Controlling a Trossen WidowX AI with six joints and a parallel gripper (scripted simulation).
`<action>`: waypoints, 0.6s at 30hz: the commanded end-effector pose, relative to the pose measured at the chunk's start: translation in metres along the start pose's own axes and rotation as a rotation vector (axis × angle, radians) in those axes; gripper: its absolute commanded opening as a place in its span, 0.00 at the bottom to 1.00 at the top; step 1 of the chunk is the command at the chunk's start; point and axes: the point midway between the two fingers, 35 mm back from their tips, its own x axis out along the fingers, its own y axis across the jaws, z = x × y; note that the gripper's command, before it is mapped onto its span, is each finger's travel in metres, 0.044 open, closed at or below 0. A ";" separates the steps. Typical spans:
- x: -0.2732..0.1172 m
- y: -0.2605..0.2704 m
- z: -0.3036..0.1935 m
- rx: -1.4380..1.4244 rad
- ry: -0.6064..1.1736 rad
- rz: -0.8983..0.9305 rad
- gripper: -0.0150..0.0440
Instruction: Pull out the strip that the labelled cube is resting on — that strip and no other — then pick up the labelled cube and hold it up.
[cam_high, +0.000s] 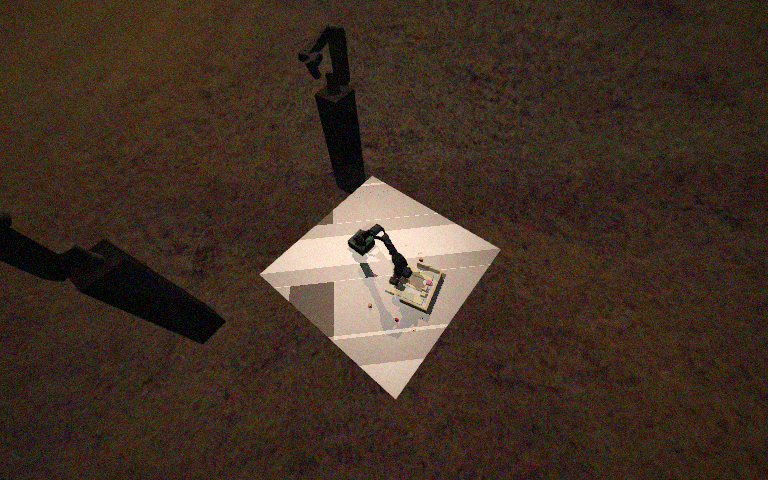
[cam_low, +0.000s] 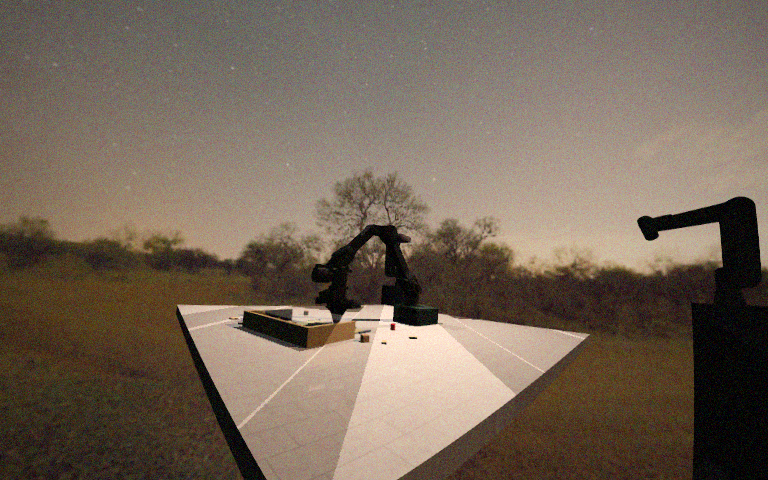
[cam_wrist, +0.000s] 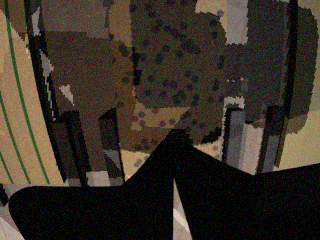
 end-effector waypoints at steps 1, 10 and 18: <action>0.001 -0.001 0.000 0.000 -0.001 -0.006 0.25; 0.002 -0.001 0.000 0.000 -0.001 -0.006 0.25; 0.002 -0.001 -0.001 0.000 -0.001 -0.006 0.25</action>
